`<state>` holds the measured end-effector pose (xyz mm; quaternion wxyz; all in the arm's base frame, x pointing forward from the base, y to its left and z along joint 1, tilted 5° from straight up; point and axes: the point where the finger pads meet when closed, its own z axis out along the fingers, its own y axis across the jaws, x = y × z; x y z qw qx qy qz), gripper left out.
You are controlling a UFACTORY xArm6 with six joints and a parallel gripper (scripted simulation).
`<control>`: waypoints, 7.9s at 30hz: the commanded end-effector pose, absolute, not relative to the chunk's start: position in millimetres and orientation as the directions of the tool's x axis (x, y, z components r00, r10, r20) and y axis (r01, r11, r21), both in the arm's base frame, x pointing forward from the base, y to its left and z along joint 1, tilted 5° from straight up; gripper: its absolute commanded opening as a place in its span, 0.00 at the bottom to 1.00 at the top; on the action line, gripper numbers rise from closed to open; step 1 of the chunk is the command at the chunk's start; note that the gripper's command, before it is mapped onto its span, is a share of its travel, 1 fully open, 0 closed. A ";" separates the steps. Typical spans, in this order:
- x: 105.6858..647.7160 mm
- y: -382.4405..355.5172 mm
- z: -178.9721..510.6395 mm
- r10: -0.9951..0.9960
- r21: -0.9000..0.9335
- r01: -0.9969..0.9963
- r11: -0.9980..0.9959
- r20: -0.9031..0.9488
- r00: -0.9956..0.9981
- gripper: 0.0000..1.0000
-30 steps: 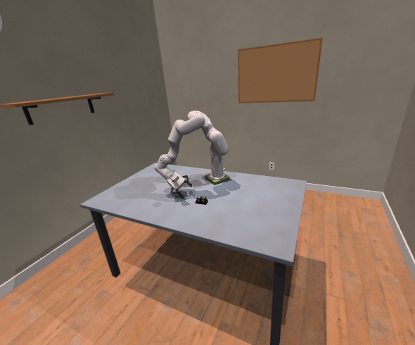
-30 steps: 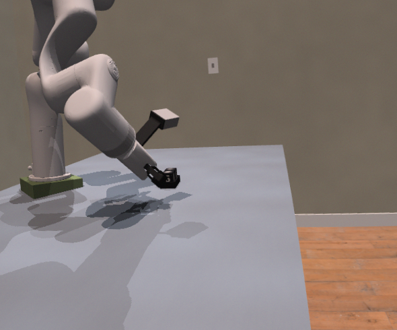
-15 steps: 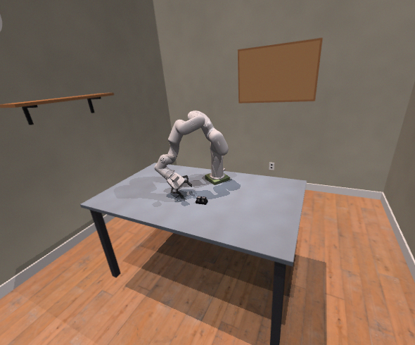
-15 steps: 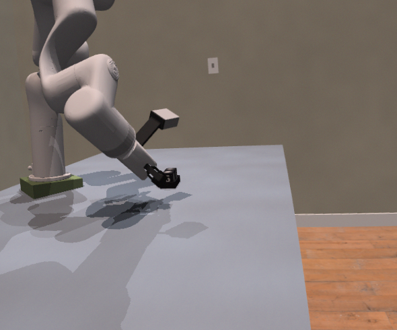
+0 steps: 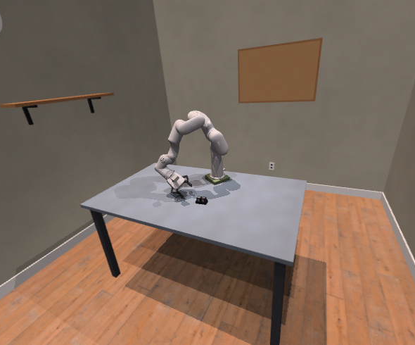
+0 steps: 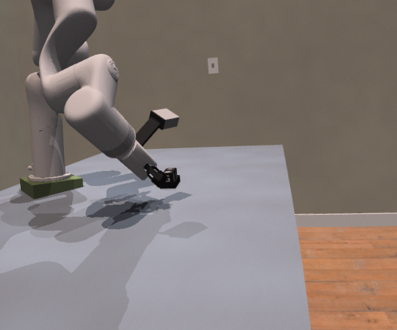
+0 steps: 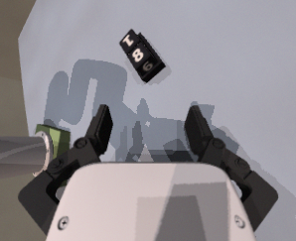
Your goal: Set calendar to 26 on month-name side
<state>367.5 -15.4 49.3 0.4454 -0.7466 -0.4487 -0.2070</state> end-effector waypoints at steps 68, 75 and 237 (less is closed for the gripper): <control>365.6 -23.3 138.1 0.982 0.047 0.984 0.174 0.073 -0.177 1.00; 365.7 -22.7 137.9 0.978 0.049 0.980 0.194 0.072 -0.197 1.00; 357.9 82.5 104.8 -0.955 -0.056 -0.957 -0.286 -0.068 0.290 0.47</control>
